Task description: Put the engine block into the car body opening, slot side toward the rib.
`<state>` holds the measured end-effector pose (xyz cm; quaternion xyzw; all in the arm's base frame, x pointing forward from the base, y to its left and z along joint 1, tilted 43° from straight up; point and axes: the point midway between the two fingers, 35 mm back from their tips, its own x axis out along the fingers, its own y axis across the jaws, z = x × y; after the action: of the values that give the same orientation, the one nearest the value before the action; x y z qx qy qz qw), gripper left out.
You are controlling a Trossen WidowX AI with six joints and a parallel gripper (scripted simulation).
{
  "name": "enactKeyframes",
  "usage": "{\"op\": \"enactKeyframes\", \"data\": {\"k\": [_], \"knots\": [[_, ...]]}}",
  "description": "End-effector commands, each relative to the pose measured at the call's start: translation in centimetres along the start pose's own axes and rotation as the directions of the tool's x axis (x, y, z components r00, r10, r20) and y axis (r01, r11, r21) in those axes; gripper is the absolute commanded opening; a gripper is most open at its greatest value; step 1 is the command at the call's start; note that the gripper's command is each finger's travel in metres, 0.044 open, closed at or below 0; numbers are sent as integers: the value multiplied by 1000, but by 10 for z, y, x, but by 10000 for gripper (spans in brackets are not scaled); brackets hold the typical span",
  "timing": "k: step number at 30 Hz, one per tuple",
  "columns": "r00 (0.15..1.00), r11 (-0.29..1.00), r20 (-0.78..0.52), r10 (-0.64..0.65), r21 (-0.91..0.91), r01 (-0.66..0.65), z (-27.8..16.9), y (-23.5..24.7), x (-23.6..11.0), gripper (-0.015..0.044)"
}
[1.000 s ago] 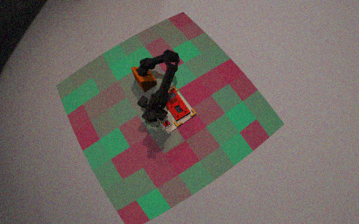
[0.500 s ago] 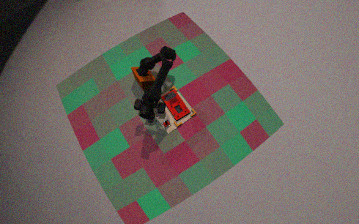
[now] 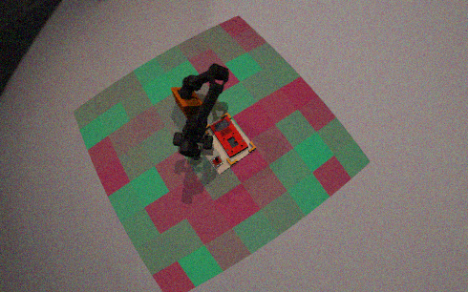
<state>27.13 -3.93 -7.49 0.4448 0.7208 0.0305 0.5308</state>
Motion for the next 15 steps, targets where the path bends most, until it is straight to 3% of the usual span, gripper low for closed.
{"op": "enactKeyframes", "data": {"k": [1,15], "knots": [[1000,1000,-2,4,7,-4,-1,-1,7,440],[1000,1000,-3,4,7,-4,-1,0,32,440]]}}
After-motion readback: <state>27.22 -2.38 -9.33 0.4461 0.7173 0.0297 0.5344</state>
